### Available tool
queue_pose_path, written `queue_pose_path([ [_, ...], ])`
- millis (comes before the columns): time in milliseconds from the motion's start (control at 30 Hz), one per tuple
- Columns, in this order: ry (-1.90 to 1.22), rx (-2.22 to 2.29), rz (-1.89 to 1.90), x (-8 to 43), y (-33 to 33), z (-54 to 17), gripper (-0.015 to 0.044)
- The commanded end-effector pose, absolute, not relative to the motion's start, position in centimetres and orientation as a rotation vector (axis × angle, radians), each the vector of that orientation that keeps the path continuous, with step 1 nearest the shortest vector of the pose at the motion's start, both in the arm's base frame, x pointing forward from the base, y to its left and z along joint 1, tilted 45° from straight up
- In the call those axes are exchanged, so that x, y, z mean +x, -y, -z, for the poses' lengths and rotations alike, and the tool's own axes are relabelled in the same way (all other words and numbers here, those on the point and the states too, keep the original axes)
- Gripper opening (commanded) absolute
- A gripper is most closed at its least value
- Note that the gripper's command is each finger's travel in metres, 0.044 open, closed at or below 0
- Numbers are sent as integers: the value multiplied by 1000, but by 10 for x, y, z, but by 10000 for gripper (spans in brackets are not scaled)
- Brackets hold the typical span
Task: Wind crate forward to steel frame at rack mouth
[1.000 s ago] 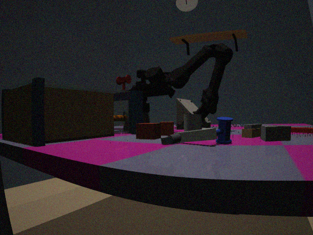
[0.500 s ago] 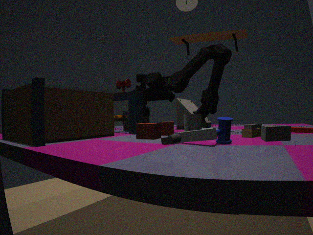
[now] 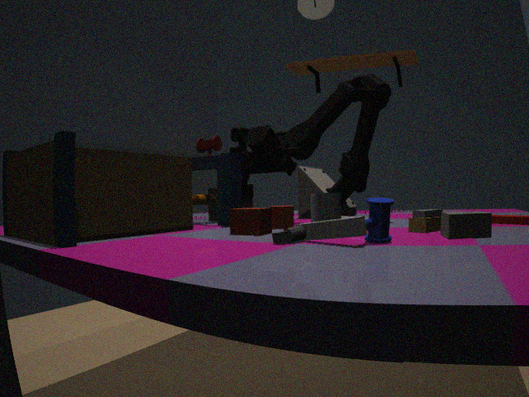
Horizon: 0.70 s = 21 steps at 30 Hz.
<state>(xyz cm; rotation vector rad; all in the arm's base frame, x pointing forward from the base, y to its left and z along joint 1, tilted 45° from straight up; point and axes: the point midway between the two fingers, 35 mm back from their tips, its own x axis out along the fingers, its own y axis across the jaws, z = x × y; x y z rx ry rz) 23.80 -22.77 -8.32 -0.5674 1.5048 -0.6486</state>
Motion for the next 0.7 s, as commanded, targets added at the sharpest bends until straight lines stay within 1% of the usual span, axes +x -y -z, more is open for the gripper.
queue_pose_path([
  [0,-1503,-571,666,237,227,81,0],
  [667,-1492,-573,662,237,217,84,0],
])
